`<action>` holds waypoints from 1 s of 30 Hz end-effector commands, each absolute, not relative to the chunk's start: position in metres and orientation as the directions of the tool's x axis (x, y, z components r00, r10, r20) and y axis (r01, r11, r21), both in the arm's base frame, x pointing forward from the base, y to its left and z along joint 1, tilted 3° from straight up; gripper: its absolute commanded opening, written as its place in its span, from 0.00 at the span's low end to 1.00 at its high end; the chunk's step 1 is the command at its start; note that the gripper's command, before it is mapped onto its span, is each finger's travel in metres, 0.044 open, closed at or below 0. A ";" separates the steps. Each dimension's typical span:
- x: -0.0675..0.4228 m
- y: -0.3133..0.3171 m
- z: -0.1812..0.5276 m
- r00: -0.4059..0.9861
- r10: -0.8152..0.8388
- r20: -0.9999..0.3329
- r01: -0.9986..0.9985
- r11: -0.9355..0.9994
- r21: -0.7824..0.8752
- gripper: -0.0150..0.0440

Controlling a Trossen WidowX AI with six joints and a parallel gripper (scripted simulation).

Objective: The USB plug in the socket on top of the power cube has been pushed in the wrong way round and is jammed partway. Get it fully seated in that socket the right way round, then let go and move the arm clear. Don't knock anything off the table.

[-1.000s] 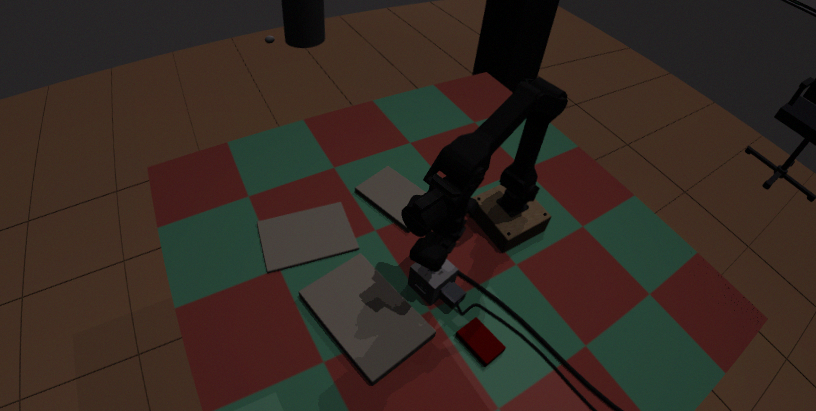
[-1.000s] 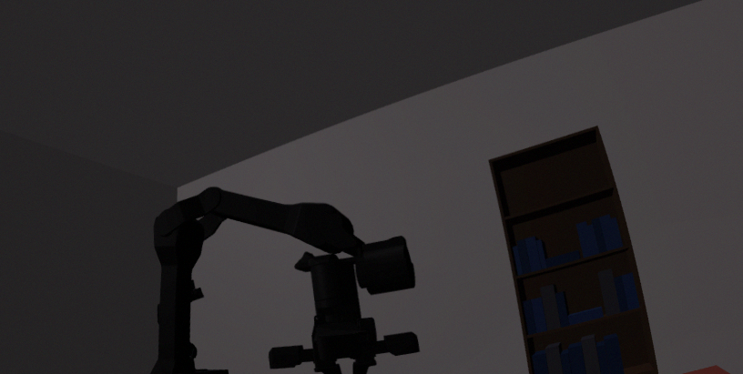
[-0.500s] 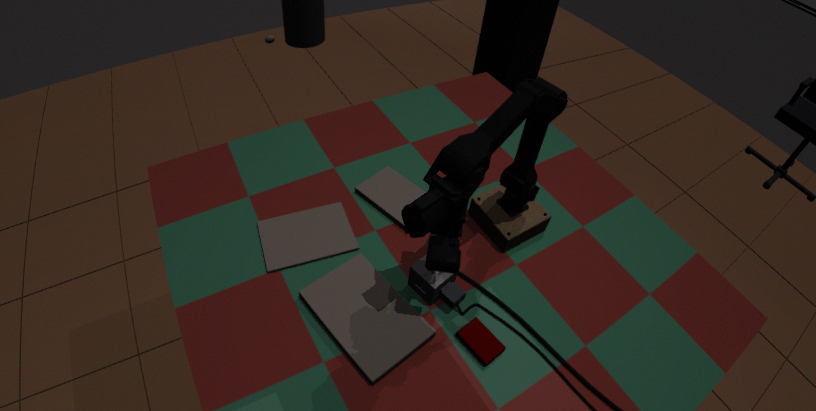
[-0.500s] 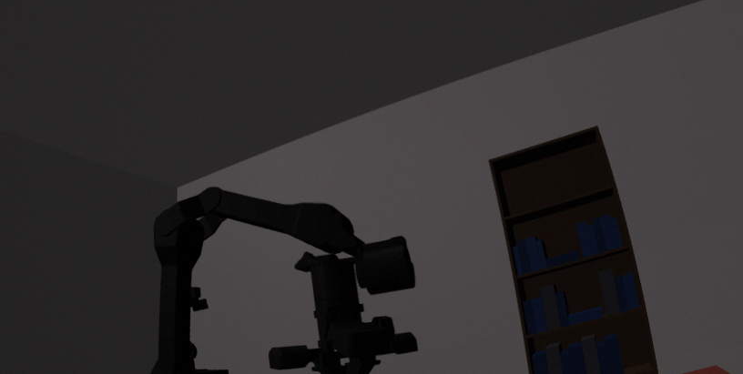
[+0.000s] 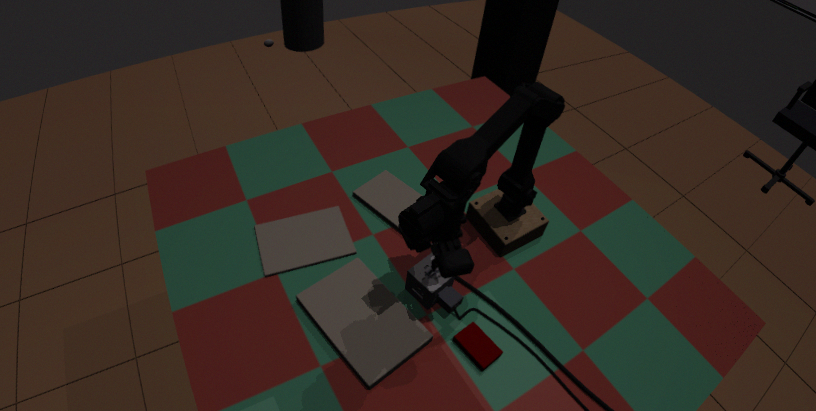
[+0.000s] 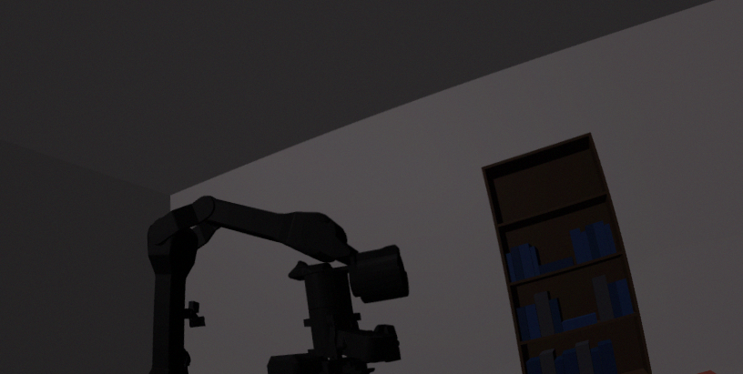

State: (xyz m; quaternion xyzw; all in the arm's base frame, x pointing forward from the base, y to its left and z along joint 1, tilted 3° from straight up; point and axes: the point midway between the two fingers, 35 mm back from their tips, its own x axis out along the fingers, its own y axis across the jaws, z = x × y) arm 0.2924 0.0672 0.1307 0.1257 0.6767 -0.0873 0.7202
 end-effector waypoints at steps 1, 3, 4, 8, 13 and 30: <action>0.293 0.067 0.131 0.069 0.045 -0.997 0.212 0.976 0.059 0.25; 0.293 0.067 0.131 0.069 0.045 -0.997 0.160 0.986 0.055 0.25; 0.293 0.067 0.131 0.069 0.045 -0.997 0.135 0.989 0.054 0.25; 0.293 0.067 0.131 0.069 0.045 -0.997 0.030 0.998 0.047 0.25; 0.293 0.067 0.131 0.069 0.045 -0.997 -0.100 0.994 0.038 0.25; 0.293 0.067 0.131 0.069 0.045 -0.997 -0.518 0.856 0.002 0.25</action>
